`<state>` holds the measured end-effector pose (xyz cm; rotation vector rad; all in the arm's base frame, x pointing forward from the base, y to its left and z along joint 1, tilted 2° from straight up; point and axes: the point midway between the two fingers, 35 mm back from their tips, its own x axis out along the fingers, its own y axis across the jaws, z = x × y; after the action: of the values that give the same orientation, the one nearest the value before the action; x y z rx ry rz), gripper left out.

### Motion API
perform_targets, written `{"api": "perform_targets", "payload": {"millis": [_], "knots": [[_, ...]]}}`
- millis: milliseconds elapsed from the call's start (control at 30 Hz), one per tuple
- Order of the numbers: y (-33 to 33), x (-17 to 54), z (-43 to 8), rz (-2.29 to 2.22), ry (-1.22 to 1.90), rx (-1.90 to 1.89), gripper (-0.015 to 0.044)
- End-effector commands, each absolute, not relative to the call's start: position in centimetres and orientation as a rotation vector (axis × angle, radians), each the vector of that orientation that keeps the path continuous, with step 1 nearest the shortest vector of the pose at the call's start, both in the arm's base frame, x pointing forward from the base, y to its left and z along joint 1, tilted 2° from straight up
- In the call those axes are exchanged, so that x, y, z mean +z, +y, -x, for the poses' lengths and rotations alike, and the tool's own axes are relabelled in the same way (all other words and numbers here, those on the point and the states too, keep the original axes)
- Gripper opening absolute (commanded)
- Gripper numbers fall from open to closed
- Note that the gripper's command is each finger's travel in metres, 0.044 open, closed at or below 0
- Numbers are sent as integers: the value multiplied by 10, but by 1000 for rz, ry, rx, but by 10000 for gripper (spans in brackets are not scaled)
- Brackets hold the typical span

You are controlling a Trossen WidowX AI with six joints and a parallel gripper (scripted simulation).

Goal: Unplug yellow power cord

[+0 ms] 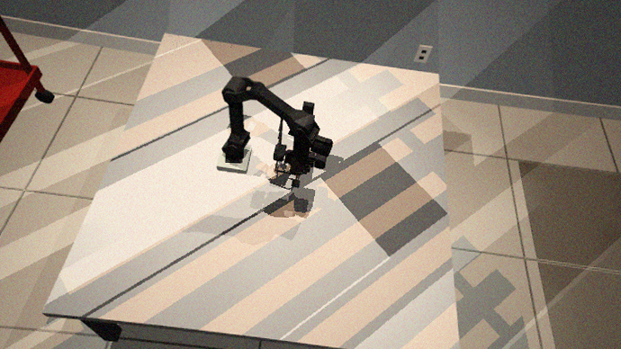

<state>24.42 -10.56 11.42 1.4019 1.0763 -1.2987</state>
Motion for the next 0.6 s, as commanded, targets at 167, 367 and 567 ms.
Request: {"api": "perform_targets", "payload": {"millis": [167,367,567], "knots": [[-91,113,-245,-1399,1083,-1305,160],[-82,114,-246,-1400,1084,-1304,160],[-73,114,-247,-1400,1085,-1304,160]]}}
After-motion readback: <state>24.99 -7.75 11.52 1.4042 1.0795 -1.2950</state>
